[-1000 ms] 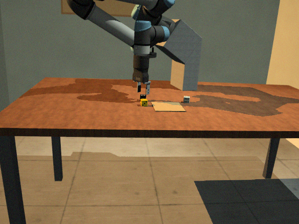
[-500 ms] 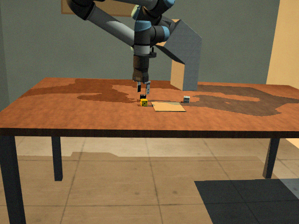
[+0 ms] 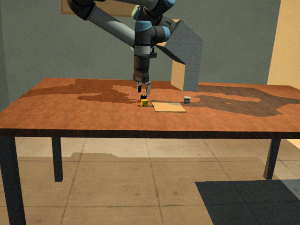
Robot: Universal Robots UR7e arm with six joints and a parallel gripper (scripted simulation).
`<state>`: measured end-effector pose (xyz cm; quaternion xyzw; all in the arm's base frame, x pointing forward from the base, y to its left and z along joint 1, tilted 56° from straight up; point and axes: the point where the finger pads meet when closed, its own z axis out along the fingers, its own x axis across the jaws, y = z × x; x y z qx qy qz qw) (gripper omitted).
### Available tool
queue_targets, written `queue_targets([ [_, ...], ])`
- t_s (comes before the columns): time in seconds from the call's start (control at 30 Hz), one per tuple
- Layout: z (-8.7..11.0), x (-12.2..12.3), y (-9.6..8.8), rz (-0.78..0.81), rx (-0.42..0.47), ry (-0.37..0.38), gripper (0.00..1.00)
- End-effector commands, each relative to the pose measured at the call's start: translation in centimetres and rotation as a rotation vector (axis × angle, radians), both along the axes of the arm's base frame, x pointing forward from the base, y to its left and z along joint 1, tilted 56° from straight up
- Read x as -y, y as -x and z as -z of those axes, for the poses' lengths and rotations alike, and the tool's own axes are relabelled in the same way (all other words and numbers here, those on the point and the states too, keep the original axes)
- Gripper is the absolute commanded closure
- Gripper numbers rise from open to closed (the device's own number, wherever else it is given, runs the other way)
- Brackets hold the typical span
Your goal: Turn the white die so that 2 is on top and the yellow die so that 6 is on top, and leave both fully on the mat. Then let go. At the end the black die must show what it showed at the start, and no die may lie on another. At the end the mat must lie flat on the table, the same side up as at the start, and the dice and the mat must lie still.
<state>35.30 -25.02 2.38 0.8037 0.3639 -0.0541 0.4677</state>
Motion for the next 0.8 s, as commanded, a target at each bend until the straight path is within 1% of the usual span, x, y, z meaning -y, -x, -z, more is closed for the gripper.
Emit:
queue_targets([
  [0.0, -0.03, -0.02, -0.01, -0.001, 0.001, 0.0, 0.0],
  [0.5, 0.03, -0.07, -0.02, -0.001, 0.001, 0.0, 0.0],
  [0.77, 0.64, -0.52, -0.11, -0.001, 0.001, 0.0, 0.0],
])
